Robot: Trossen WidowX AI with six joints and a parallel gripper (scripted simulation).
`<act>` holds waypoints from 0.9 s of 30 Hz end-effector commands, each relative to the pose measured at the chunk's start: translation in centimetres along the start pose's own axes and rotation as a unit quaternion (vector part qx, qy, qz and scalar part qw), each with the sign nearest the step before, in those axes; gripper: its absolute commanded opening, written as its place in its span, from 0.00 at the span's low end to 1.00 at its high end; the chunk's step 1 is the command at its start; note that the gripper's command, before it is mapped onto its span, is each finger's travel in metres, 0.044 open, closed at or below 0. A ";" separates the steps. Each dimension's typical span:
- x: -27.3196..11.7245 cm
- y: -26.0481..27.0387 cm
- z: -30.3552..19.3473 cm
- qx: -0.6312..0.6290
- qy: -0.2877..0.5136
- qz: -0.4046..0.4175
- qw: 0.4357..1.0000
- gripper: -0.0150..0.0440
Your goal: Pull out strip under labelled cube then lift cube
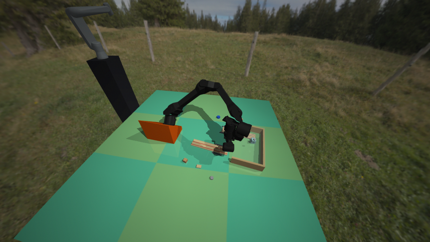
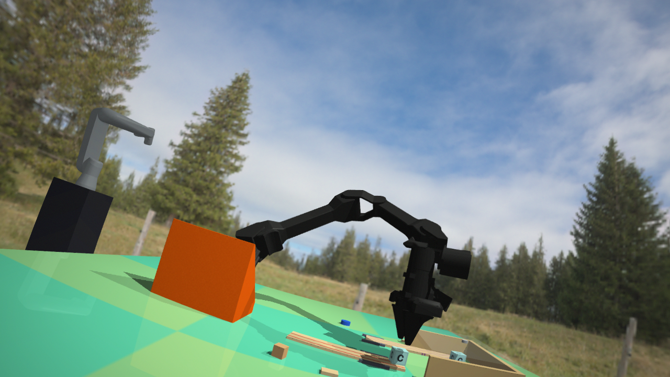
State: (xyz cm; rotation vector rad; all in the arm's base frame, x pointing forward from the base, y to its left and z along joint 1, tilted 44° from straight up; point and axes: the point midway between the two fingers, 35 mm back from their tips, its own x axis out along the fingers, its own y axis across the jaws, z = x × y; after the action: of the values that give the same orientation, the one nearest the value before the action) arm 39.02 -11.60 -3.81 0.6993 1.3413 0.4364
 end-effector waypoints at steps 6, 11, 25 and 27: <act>1.8 0.2 -0.1 0.003 0.003 0.004 1.000 0.68; 2.6 0.2 -0.2 0.003 0.003 0.004 1.000 0.68; 4.3 0.3 -0.3 0.003 0.003 0.005 1.000 0.68; 4.3 0.3 -0.3 0.003 0.003 0.005 1.000 0.68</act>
State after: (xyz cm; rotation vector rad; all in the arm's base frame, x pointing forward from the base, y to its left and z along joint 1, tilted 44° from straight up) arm 39.66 -8.76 -6.62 0.7023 1.3444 0.4409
